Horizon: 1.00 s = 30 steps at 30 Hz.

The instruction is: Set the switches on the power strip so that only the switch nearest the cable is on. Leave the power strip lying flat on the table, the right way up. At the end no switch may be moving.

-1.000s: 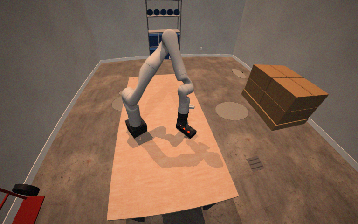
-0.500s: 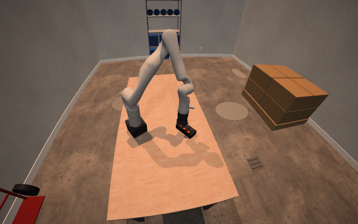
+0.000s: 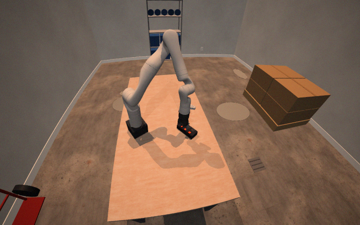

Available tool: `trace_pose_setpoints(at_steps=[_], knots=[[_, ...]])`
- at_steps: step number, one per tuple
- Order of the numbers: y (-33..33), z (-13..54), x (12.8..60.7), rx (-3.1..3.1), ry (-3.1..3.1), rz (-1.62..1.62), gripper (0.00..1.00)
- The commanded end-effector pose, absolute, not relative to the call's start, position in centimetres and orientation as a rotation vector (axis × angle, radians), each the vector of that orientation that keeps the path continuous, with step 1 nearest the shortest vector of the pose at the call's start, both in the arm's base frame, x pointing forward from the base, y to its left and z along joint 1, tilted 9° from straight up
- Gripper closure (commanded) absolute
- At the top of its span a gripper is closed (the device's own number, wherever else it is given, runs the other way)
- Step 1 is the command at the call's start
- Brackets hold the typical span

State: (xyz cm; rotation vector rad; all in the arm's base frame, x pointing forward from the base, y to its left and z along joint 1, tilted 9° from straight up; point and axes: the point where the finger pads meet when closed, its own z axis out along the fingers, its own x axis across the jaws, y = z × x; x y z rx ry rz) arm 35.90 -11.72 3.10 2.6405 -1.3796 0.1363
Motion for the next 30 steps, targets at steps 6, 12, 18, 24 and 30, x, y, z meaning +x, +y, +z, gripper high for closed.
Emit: trace_pose_setpoints(at_steps=[6,12,18,24,30], knots=[[-11.72,3.14,35.93,2.641,-1.38,0.138,0.0],[-11.72,3.14,35.93,2.641,-1.38,0.138,0.0],[-11.72,3.14,35.93,2.641,-1.38,0.138,0.0],[-11.72,3.14,35.93,2.641,-1.38,0.138,0.0],[-10.99,3.71,36.59,2.702,-1.277,0.133,0.0]])
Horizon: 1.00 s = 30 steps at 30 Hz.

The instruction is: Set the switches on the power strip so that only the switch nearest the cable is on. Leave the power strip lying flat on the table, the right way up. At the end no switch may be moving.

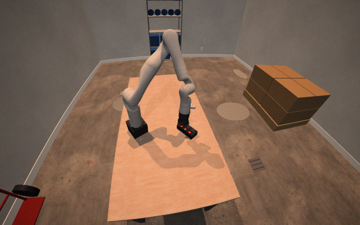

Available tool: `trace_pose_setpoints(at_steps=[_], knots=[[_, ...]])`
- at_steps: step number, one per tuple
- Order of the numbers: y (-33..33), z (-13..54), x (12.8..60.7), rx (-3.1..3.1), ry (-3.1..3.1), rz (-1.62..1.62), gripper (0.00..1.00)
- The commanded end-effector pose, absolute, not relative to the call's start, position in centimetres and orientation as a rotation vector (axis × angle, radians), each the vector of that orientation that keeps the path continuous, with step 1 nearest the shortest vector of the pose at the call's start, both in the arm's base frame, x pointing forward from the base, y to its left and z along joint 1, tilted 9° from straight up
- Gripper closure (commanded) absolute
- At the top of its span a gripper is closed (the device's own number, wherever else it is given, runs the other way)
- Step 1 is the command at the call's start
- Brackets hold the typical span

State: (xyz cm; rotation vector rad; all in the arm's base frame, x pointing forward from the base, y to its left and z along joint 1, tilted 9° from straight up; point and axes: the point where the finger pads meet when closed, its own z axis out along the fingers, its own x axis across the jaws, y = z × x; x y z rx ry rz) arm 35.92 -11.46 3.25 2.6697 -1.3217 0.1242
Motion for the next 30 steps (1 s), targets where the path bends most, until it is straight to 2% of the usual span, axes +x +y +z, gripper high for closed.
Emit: trace_pose_setpoints(at_steps=[1,14,30], knots=[[-11.0,3.7,36.6,2.702,-1.277,0.133,0.0],[-6.4,10.5,40.7,2.992,-0.229,0.116,0.0],[-6.2,10.9,40.9,2.993,-0.167,0.116,0.0]])
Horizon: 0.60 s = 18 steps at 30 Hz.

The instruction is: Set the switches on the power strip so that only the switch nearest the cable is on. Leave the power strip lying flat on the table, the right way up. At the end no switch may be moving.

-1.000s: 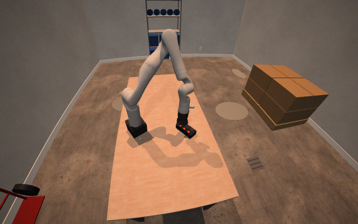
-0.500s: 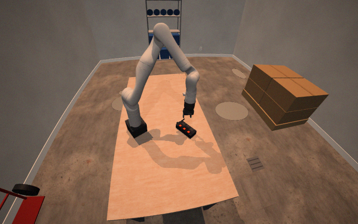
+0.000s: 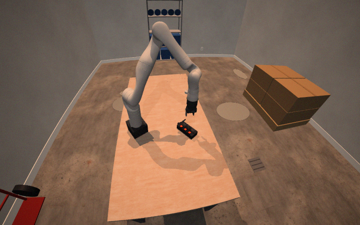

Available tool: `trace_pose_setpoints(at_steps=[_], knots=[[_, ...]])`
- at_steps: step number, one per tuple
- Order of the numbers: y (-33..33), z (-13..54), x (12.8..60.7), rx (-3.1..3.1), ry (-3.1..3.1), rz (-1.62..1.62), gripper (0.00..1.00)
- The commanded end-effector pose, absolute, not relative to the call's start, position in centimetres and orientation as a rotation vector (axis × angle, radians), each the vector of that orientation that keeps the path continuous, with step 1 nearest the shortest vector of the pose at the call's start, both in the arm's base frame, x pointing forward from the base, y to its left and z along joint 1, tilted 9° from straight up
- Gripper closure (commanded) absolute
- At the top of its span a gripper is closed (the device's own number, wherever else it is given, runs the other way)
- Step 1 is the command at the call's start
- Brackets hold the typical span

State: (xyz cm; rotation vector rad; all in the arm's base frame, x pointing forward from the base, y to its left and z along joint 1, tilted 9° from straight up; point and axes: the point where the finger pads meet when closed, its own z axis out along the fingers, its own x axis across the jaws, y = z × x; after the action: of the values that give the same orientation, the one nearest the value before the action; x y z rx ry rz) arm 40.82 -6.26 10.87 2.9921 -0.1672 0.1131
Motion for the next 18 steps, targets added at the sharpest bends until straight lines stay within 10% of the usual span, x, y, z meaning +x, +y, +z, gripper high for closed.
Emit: trace_pose_setpoints(at_steps=[1,18], knots=[[-6.24,10.93,40.87,2.993,-0.167,0.116,0.0],[-6.2,10.71,40.75,2.992,-0.236,0.112,0.0]])
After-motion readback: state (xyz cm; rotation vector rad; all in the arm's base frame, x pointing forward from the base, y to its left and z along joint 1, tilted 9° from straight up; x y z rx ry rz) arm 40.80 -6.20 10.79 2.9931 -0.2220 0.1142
